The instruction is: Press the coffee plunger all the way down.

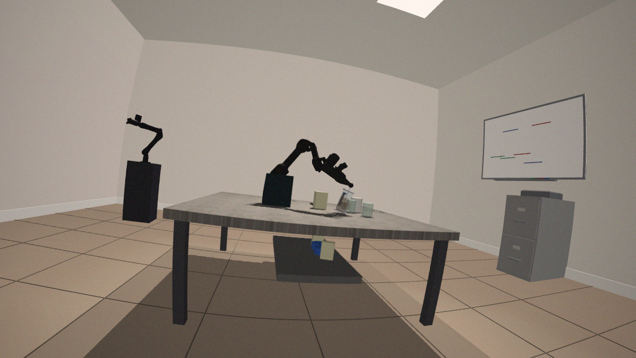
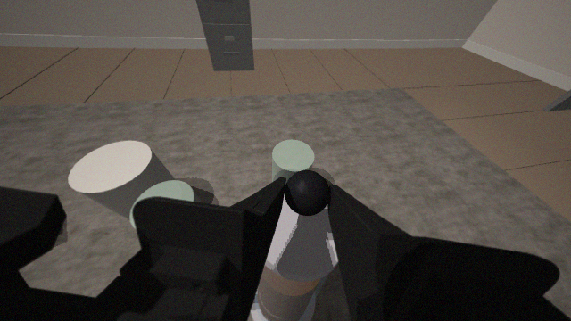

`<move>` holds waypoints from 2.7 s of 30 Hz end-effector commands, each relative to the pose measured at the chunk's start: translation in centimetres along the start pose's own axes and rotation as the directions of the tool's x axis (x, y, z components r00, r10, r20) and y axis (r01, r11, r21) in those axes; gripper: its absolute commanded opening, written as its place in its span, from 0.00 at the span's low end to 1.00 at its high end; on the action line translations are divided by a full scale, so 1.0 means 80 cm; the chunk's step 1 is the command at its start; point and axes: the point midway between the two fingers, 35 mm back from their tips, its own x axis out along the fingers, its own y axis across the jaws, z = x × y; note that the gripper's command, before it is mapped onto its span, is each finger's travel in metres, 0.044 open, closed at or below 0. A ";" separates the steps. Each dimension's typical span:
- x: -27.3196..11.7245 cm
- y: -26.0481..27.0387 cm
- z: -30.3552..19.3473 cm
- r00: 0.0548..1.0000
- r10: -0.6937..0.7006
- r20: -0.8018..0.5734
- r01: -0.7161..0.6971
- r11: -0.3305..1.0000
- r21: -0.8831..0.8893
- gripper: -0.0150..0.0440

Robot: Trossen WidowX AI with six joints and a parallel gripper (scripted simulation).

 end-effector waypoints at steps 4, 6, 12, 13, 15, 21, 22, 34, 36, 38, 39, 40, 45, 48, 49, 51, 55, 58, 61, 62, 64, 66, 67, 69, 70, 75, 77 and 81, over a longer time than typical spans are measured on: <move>0.005 0.000 -0.005 1.000 0.001 -0.016 -0.001 1.000 0.007 0.45; 0.005 0.000 -0.005 1.000 0.001 -0.016 -0.001 1.000 0.007 0.45; 0.007 0.000 -0.004 1.000 0.001 -0.016 -0.001 1.000 0.007 0.45; 0.007 0.000 -0.004 1.000 0.001 -0.016 -0.001 1.000 0.007 0.45; 0.007 0.000 -0.004 1.000 0.001 -0.016 -0.001 1.000 0.007 0.45; 0.009 0.000 -0.003 1.000 0.001 -0.016 -0.001 1.000 0.007 0.45; 0.009 0.000 -0.003 1.000 0.001 -0.016 -0.001 1.000 0.007 0.45; 0.011 0.000 -0.002 1.000 0.001 -0.016 -0.001 1.000 0.007 0.45; 0.012 -0.001 -0.002 1.000 0.001 -0.016 -0.001 1.000 0.007 0.45; 0.012 -0.001 -0.002 1.000 0.001 -0.016 -0.001 1.000 0.007 0.45; 0.012 -0.001 -0.002 1.000 0.001 -0.016 -0.001 1.000 0.007 0.45; 0.013 -0.001 -0.001 1.000 0.001 -0.016 -0.001 1.000 0.007 0.45; 0.014 -0.001 -0.001 1.000 0.001 -0.016 -0.001 1.000 0.007 0.45; 0.014 -0.001 -0.001 1.000 0.001 -0.016 -0.001 1.000 0.007 0.45; 0.014 -0.001 -0.001 1.000 0.001 -0.016 -0.001 1.000 0.007 0.45; 0.015 -0.001 0.000 1.000 0.001 -0.016 -0.001 1.000 0.007 0.45; 0.016 -0.001 0.000 1.000 0.001 -0.016 -0.001 1.000 0.007 0.45; 0.016 -0.001 0.000 1.000 0.001 -0.016 -0.001 1.000 0.007 0.45; 0.016 -0.001 0.001 1.000 0.001 -0.016 -0.001 1.000 0.007 0.45; 0.016 -0.001 0.001 1.000 0.001 -0.016 -0.001 1.000 0.007 0.45; 0.017 -0.001 0.001 1.000 0.001 -0.016 -0.001 1.000 0.007 0.45; 0.018 -0.001 0.001 1.000 0.001 -0.016 -0.001 1.000 0.007 0.45; 0.018 -0.001 0.001 1.000 0.001 -0.016 -0.001 1.000 0.007 0.45; 0.018 -0.001 0.002 1.000 0.001 -0.016 -0.001 1.000 0.007 0.45; 0.018 -0.001 0.002 1.000 0.001 -0.016 -0.001 1.000 0.007 0.45; 0.016 -0.001 0.004 1.000 0.004 -0.009 -0.004 1.000 0.003 0.45; 0.016 -0.001 0.004 1.000 0.004 -0.009 -0.004 1.000 0.003 0.45; 0.016 -0.001 0.004 1.000 0.004 -0.009 -0.004 1.000 0.003 0.45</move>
